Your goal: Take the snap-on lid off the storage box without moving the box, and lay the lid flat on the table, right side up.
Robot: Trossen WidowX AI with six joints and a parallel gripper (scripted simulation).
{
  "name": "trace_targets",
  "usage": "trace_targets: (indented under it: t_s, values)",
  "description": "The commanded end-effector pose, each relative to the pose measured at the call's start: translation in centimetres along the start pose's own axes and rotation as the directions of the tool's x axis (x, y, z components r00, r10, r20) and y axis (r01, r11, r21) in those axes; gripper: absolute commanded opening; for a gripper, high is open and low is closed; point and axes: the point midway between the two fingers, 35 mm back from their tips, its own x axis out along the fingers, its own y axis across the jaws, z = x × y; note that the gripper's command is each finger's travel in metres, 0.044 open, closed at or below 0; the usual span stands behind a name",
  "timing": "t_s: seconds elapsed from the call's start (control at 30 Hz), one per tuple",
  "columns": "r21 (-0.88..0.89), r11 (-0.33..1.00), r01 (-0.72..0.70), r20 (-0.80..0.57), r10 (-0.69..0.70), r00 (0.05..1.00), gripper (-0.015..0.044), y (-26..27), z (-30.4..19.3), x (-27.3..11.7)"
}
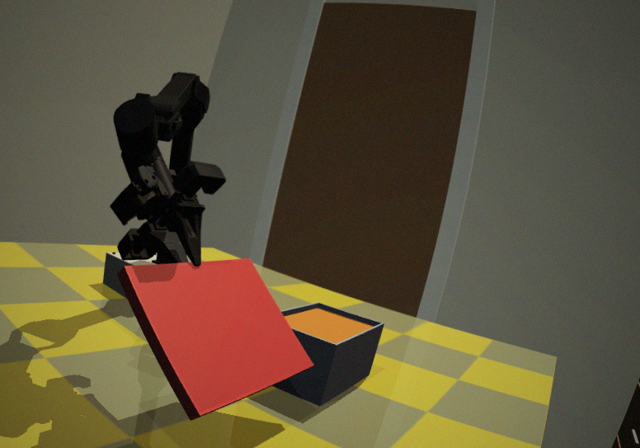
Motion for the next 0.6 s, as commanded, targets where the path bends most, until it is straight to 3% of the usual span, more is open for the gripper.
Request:
trace_targets:
  t_s: [0.0, 0.57]
  values:
    - [-0.011, 1.000, -0.013, -0.002, 0.013, 1.000, 0.0000, 0.1, 0.0, 0.1]
    - [-0.011, 1.000, -0.013, -0.002, 0.013, 1.000, 0.0000, -1.0, 0.0, 1.0]
